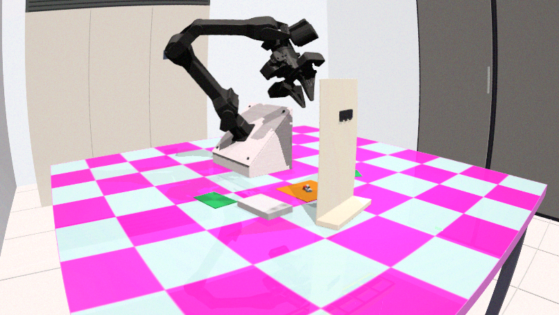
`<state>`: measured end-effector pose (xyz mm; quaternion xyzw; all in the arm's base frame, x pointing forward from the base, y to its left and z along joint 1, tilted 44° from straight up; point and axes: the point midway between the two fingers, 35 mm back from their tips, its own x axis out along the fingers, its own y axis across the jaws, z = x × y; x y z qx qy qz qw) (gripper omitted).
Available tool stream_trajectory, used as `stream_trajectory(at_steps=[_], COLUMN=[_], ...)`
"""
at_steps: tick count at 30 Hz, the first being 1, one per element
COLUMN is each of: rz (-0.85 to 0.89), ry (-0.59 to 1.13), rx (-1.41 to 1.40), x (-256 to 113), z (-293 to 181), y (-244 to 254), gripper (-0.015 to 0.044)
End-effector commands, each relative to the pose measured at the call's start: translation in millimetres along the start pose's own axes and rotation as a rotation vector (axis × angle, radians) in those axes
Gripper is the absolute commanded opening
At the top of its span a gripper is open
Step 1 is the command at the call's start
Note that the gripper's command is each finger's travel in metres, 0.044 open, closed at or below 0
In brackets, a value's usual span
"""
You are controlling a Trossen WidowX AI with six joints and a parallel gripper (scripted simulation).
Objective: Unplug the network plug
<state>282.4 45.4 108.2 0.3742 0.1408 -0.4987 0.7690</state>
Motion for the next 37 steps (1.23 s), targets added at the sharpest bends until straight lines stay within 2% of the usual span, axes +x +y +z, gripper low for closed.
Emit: stream_trajectory(at_steps=[1, 3, 14, 37], rz=[0.003, 0.004, 0.004, 0.004], ry=[-0.007, -0.008, -0.008, -0.008], rx=[0.001, 0.001, 0.001, 0.001], x=[-9.6, -11.5, -11.5, -11.5], z=[1.1, 1.5, 1.5, 1.5], y=[5.6, 6.4, 6.4, 6.4], gripper=[0.0156, 0.0156, 0.0440, 0.0440])
